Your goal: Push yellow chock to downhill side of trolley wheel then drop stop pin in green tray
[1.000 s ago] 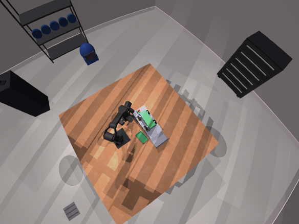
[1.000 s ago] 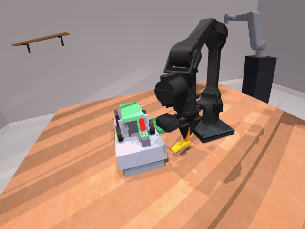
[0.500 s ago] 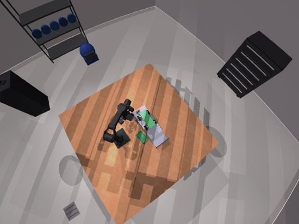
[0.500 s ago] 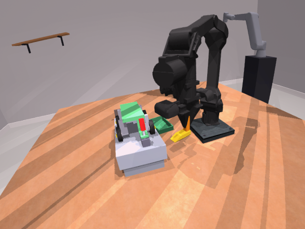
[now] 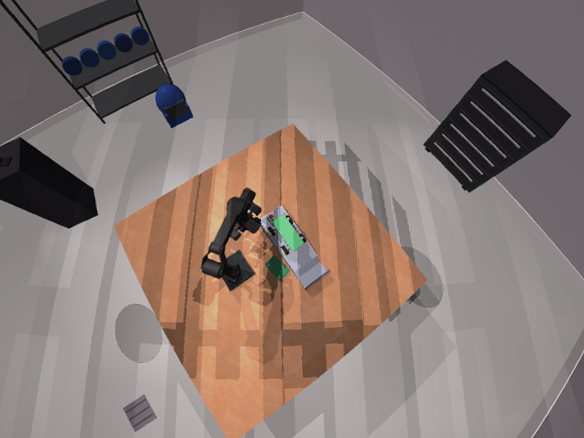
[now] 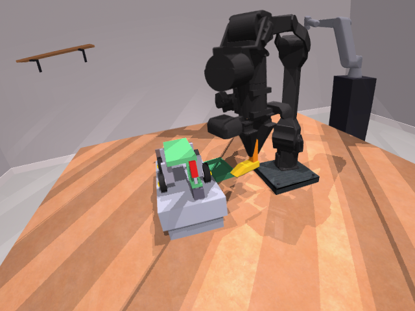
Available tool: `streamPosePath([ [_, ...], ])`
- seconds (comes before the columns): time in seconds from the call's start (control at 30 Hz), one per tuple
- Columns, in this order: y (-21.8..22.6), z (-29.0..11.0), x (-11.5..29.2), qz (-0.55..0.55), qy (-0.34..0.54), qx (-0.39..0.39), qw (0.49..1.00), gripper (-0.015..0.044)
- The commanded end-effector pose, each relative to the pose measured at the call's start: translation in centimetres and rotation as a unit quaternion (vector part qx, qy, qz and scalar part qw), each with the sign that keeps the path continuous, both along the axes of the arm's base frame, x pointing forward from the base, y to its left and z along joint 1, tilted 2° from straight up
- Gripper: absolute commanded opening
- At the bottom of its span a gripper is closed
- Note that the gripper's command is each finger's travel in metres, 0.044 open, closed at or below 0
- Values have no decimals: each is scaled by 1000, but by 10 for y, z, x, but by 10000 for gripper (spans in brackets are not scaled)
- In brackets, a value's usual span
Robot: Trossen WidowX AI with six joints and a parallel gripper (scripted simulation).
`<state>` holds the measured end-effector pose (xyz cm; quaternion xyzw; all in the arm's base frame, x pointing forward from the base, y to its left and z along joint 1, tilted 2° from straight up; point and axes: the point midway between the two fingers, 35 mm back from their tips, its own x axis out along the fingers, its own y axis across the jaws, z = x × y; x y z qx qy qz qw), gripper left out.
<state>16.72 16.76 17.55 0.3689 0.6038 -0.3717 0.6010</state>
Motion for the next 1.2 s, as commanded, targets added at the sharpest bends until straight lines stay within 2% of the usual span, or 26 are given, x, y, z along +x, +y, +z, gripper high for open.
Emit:
streamPosePath([
  [0.0,2,10,1,1,1,1,1000,0],
  [0.23,2,10,1,13,1,1,1000,0],
  [0.6,2,10,1,192,0,2,981,0],
  [0.87,2,10,0,325,0,2,946,0],
  [1.17,2,10,0,470,-1,3,883,0],
])
